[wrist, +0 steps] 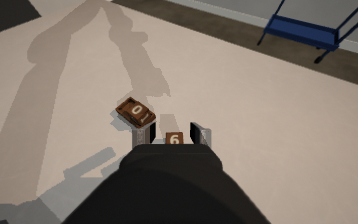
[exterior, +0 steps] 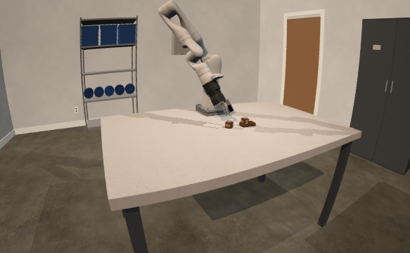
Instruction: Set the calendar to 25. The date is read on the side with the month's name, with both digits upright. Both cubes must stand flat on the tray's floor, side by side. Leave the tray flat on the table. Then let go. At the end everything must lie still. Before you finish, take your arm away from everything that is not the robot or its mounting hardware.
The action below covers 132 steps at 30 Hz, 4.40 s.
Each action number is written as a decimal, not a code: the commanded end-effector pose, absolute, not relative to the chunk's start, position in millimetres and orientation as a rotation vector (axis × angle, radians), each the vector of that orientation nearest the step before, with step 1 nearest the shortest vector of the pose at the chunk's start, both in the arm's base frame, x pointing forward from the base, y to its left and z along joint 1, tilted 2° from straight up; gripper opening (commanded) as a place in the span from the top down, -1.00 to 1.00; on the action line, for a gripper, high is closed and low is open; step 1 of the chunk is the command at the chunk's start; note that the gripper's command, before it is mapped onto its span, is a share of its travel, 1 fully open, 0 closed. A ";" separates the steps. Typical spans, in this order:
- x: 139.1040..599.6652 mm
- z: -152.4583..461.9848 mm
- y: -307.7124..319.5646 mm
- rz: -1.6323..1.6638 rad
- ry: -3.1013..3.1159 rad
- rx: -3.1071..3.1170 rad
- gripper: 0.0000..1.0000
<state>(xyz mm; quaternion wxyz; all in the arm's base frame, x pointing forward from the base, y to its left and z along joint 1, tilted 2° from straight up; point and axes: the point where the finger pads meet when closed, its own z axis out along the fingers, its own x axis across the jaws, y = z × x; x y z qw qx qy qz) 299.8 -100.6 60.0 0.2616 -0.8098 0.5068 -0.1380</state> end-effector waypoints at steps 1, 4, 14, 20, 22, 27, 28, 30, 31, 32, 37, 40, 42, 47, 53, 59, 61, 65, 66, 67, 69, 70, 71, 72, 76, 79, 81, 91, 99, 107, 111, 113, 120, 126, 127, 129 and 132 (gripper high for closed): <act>302.1 62.7 -100.3 -0.374 1.357 -2.240 -1.00; 302.7 63.6 -100.4 -0.373 1.363 -2.248 -1.00; 302.3 62.8 -100.1 -0.366 1.366 -2.254 -1.00; 301.2 60.8 -99.3 -0.349 1.371 -2.266 -1.00; 300.4 59.4 -98.7 -0.336 1.374 -2.275 -1.00; 298.1 55.5 -97.5 -0.298 1.389 -2.307 -1.00; 297.6 54.8 -97.3 -0.289 1.392 -2.314 -1.00; 296.8 53.5 -97.1 -0.273 1.400 -2.329 -1.00; 296.5 53.0 -97.0 -0.265 1.404 -2.337 -1.00; 296.5 53.0 -97.0 -0.265 1.404 -2.337 -1.00; 295.9 52.1 -97.2 -0.236 1.421 -2.369 -1.00; 296.3 52.7 -97.7 -0.220 1.435 -2.391 -1.00; 297.0 53.6 -98.0 -0.213 1.444 -2.404 -1.00; 299.7 57.3 -98.8 -0.203 1.463 -2.431 -1.00; 302.1 60.6 -99.1 -0.202 1.475 -2.445 -1.00; 304.6 64.1 -99.2 -0.203 1.484 -2.455 -1.00; 305.0 64.6 -99.2 -0.203 1.485 -2.457 -1.00; 305.3 65.0 -99.2 -0.204 1.486 -2.457 -1.00; 305.3 65.0 -99.2 -0.204 1.486 -2.457 -1.00; 305.3 65.0 -99.2 -0.204 1.486 -2.457 -1.00; 305.3 65.0 -99.2 -0.204 1.486 -2.457 -1.00; 305.3 65.0 -99.2 -0.203 1.486 -2.457 -1.00; 305.3 65.0 -99.2 -0.203 1.486 -2.458 -1.00; 305.3 64.9 -99.1 -0.203 1.486 -2.458 -1.00; 305.3 64.6 -98.7 -0.197 1.487 -2.461 -1.00; 305.4 64.1 -98.0 -0.188 1.489 -2.465 -1.00; 305.4 63.6 -97.3 -0.180 1.490 -2.470 -1.00; 305.5 61.1 -94.2 -0.131 1.502 -2.500 -1.00; 305.6 59.7 -92.5 -0.074 1.527 -2.548 -1.00; 305.9 60.3 -93.3 -0.040 1.551 -2.588 -1.00; 306.4 61.6 -94.4 -0.026 1.568 -2.612 -1.00; 306.6 62.3 -95.1 -0.020 1.576 -2.622 -1.00; 307.3 64.0 -96.6 -0.012 1.591 -2.643 -1.00; 307.8 65.3 -97.6 -0.009 1.601 -2.655 -1.00; 307.8 65.4 -97.7 -0.009 1.602 -2.655 -1.00; 307.9 65.5 -97.8 -0.008 1.603 -2.656 -1.00; 307.9 65.5 -97.8 -0.008 1.603 -2.657 -1.00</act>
